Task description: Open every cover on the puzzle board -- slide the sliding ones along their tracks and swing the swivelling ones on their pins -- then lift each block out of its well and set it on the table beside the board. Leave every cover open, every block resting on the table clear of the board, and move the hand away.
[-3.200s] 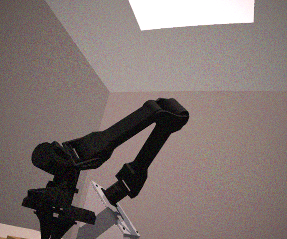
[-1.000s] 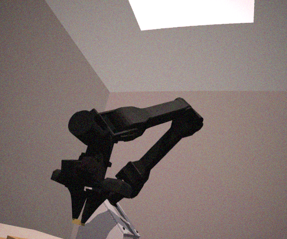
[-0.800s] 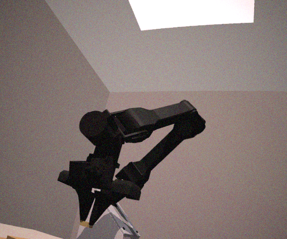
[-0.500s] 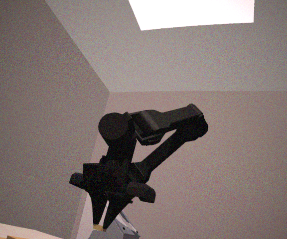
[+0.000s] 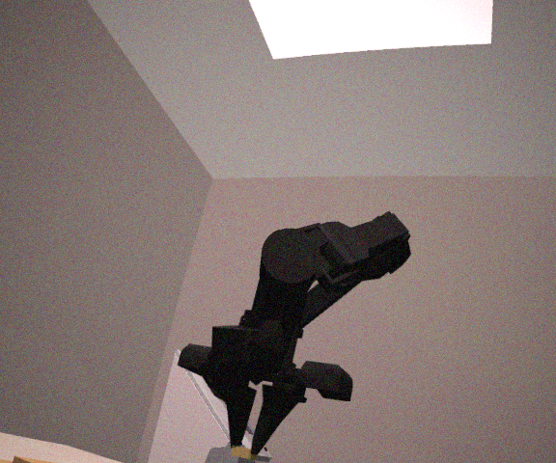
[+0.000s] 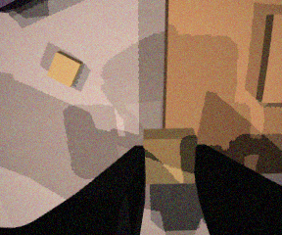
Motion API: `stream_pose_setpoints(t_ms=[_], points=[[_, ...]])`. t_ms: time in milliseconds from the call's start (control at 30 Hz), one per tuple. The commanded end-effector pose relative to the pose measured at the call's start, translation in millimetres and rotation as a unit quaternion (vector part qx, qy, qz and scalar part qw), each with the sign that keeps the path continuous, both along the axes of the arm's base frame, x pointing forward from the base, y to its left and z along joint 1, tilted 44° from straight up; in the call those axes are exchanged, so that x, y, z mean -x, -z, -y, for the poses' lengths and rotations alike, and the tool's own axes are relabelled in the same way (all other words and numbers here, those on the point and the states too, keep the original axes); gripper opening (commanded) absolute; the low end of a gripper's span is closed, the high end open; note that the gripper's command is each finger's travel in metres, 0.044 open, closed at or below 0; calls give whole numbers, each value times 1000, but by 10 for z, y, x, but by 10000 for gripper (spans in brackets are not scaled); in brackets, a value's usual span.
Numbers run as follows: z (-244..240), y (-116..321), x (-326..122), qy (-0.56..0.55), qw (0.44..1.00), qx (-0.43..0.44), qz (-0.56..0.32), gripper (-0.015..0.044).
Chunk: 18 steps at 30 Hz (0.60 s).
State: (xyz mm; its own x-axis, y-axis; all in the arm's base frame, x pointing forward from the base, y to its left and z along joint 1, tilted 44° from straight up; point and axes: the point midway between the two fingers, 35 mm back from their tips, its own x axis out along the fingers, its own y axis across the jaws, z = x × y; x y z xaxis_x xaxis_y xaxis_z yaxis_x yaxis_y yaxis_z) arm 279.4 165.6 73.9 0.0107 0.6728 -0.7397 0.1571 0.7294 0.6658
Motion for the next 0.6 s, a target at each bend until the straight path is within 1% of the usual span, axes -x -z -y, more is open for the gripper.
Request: stream_pose_setpoints(t_ms=[0, 567], points=[[-116, -139, 30, 3, 1000, -2, 2, 80], [-489, -554, 266, 2, 1000, -21, 0, 80]])
